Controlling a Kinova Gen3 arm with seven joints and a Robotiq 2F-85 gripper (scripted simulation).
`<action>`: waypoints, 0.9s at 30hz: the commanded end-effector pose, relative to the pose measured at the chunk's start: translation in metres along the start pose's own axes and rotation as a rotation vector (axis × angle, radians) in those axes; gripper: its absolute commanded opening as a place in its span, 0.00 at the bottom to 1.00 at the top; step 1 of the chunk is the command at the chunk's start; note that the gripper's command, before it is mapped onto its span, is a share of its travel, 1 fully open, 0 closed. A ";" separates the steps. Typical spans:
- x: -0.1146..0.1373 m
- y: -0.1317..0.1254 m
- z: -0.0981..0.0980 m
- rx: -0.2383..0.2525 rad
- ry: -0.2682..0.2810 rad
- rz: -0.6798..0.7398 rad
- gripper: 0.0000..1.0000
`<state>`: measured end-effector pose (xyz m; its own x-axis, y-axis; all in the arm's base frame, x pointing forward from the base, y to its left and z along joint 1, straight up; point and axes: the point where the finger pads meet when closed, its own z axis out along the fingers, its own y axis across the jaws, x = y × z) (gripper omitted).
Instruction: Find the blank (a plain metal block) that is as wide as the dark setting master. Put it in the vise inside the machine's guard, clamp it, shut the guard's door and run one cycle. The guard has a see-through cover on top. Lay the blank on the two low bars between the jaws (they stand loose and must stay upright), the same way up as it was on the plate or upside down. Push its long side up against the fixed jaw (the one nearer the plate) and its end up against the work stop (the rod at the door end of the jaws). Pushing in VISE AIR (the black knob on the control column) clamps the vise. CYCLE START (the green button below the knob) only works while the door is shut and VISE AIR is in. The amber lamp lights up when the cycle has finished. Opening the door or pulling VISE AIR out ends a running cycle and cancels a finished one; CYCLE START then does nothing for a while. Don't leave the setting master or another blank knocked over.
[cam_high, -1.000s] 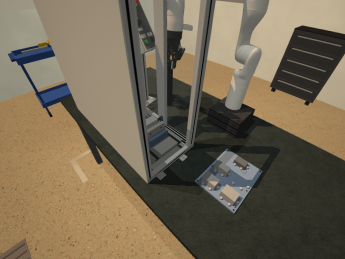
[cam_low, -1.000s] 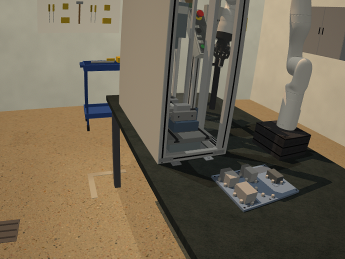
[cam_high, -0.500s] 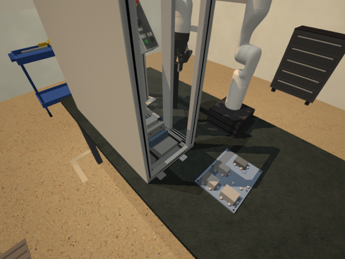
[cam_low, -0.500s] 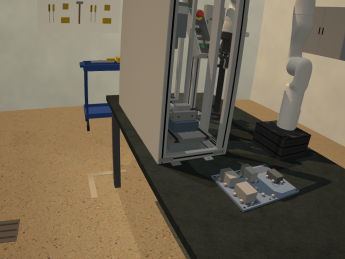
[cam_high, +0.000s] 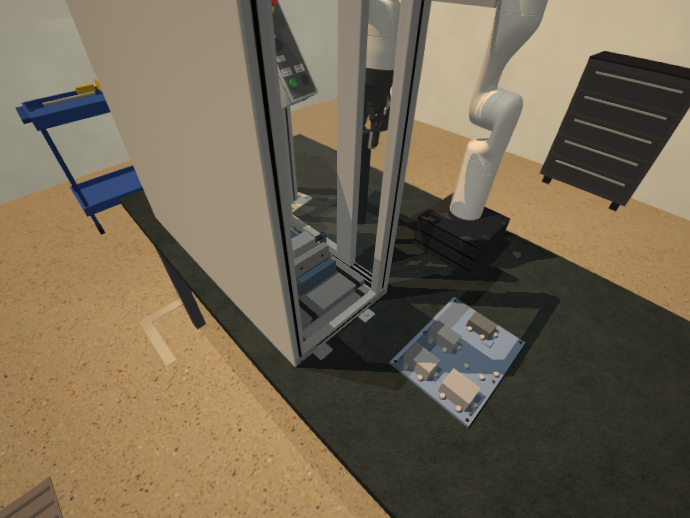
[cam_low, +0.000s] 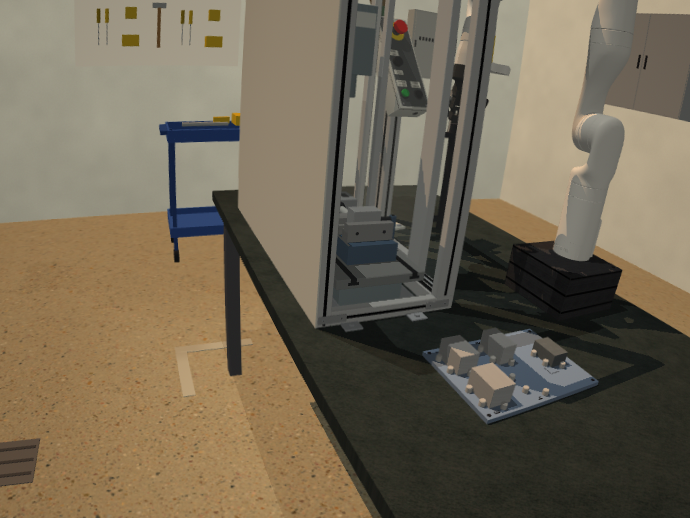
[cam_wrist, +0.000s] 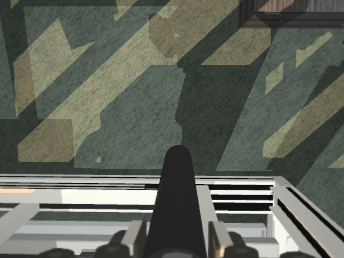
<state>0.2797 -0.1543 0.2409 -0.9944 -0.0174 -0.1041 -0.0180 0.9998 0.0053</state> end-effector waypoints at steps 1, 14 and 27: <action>-0.001 0.000 0.000 0.001 -0.001 0.000 0.39; -0.001 0.040 0.000 0.001 -0.001 0.000 0.39; -0.001 0.080 0.000 0.001 -0.002 0.000 0.39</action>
<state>0.2785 -0.0875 0.2413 -0.9943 -0.0194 -0.1050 -0.0205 0.9998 0.0090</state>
